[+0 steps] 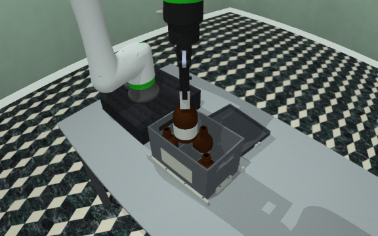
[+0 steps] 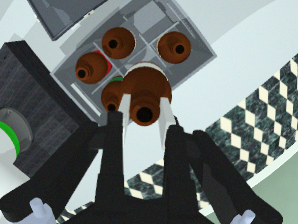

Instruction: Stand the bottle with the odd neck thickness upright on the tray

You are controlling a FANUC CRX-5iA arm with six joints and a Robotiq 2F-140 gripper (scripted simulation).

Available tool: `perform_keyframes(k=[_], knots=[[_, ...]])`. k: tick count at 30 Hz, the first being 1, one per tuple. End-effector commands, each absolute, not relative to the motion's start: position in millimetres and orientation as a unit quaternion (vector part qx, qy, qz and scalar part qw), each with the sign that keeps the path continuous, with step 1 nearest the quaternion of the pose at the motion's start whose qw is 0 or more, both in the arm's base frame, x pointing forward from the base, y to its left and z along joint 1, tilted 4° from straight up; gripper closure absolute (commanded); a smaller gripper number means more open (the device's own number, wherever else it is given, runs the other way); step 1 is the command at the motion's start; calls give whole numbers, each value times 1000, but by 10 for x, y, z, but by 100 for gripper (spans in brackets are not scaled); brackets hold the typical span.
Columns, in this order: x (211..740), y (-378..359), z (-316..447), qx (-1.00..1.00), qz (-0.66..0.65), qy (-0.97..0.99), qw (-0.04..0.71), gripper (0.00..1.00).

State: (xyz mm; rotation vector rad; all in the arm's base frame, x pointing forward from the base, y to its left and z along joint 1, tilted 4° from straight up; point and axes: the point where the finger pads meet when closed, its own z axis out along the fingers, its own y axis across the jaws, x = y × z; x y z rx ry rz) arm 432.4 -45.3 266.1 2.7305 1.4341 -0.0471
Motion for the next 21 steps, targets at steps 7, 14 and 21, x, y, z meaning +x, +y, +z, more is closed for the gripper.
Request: perform_keyframes(k=[7,14,21], knots=[[4325,-442,2667,885,-15,465,29,90],[4320,-420,2666,885,-15,465,29,90],[4315,-397,2664,885,-15,465,29,90]])
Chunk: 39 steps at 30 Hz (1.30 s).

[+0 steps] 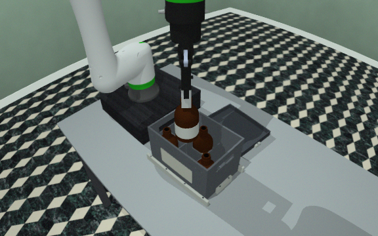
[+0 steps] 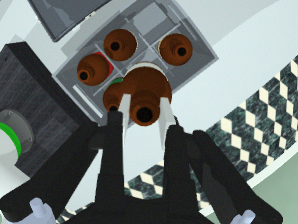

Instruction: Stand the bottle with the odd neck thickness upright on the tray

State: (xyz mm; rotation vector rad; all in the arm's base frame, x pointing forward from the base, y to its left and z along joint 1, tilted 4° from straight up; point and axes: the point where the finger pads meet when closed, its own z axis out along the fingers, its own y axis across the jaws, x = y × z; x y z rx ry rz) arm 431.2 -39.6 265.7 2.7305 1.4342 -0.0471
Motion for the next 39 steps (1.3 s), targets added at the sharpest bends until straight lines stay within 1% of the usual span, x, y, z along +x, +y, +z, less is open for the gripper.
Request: perform_keyframes(k=[1,39], knots=[[4314,-392,2664,885,-15,465,29,90],[4239,-42,2641,885,-15,465,29,90]])
